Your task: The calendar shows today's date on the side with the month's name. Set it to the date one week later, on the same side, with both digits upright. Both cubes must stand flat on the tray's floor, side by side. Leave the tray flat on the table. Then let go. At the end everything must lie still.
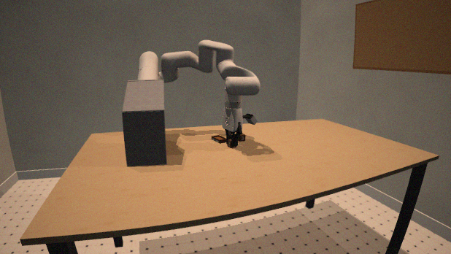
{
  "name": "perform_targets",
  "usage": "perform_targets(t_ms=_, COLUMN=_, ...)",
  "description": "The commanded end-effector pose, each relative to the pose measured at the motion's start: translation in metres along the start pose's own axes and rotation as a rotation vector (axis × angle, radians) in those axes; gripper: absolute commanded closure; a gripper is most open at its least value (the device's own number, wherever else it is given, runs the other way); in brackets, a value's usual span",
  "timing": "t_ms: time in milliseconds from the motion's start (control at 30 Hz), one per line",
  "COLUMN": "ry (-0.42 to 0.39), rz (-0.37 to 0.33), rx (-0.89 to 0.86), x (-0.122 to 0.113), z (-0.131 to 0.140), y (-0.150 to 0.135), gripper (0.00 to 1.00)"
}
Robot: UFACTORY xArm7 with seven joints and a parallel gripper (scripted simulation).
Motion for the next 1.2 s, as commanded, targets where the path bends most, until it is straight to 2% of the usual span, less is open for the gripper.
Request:
perform_targets(t_ms=0, ry=0.002, rz=0.003, rx=0.0, x=-0.0017, z=-0.0004, y=0.0009, gripper=0.71)
perform_targets(t_ms=833, ry=0.002, rz=0.003, rx=0.0, x=-0.0017, z=-0.0004, y=0.0009, gripper=0.71)
perform_targets(t_ms=867, ry=0.002, rz=0.003, rx=0.0, x=-0.0017, z=-0.0004, y=0.0009, gripper=0.67)
perform_targets(t_ms=1033, ry=0.002, rz=0.003, rx=0.0, x=-0.0017, z=-0.0004, y=0.0009, gripper=0.63)
perform_targets(t_ms=1067, ry=0.002, rz=0.003, rx=0.0, x=-0.0017, z=-0.0004, y=0.0009, gripper=0.59)
perform_targets(t_ms=1167, ry=0.002, rz=0.003, rx=0.0, x=-0.0017, z=-0.0004, y=0.0009, gripper=0.59)
Point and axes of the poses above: the point where the finger pads meet when closed, its own x axis out along the fingers, its own y axis across the jaws, z = x × y, the point moved 9 cm from there along -x, back along the fingers, and after that the axes turned 1 degree about x, right-handed, at the moved point
